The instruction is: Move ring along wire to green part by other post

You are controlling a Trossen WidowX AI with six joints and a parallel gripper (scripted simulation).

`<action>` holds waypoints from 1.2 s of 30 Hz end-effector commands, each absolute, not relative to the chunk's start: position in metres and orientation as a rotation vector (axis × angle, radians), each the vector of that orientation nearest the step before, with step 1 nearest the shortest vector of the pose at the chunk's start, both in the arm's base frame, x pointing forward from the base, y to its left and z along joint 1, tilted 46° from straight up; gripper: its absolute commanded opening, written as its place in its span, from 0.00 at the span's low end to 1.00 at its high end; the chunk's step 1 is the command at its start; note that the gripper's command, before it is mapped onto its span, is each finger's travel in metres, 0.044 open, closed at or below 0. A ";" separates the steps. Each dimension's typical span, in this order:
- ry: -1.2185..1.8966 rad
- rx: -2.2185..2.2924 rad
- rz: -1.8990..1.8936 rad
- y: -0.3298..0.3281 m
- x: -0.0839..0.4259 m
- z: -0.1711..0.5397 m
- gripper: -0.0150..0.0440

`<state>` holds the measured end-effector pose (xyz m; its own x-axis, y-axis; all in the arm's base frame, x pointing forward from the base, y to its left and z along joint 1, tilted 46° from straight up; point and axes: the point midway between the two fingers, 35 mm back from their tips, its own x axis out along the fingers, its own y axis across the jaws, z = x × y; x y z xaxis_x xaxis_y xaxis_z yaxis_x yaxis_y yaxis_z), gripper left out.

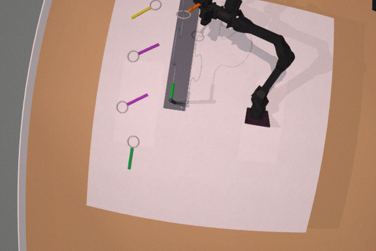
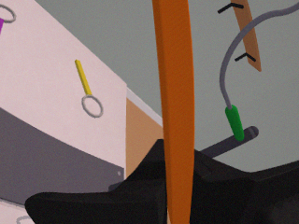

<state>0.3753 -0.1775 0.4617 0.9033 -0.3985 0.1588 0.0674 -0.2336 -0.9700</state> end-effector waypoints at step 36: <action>0.411 -0.932 -0.217 -0.149 0.374 0.330 0.00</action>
<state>0.3754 -0.1557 0.3378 0.9025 -0.3663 -0.2264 0.0077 0.5394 -0.8420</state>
